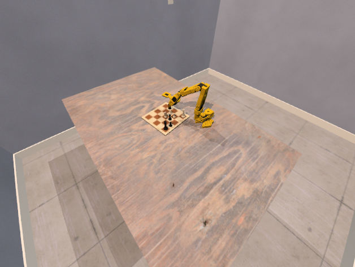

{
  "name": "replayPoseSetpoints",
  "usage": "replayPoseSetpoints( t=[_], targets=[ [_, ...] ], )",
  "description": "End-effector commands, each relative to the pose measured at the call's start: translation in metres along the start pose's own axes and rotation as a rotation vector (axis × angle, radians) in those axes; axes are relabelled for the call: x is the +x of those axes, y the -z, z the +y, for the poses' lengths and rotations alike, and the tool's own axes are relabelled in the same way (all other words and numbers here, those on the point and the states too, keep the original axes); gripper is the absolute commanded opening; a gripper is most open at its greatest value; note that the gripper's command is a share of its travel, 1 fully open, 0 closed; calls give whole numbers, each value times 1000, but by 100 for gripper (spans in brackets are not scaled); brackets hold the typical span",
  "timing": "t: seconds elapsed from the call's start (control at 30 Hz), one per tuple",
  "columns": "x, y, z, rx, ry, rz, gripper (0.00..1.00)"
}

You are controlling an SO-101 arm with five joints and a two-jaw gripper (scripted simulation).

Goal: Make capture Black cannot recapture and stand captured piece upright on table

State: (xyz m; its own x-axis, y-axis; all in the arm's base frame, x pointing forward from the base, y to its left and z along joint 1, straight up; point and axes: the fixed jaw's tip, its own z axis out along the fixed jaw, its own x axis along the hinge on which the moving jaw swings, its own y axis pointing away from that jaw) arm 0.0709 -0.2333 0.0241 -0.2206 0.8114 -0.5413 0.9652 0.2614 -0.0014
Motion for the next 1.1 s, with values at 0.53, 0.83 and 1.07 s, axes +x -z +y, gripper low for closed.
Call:
replayPoseSetpoints(
  t=[0.53, 0.83, 1.07],
  targets=[
    [4, 1, -2, 4, -15, 24, 13],
    [4, 1, -3, 5, -15, 24, 13],
    [4, 0, -4, 9, -15, 24, 13]
  ],
)
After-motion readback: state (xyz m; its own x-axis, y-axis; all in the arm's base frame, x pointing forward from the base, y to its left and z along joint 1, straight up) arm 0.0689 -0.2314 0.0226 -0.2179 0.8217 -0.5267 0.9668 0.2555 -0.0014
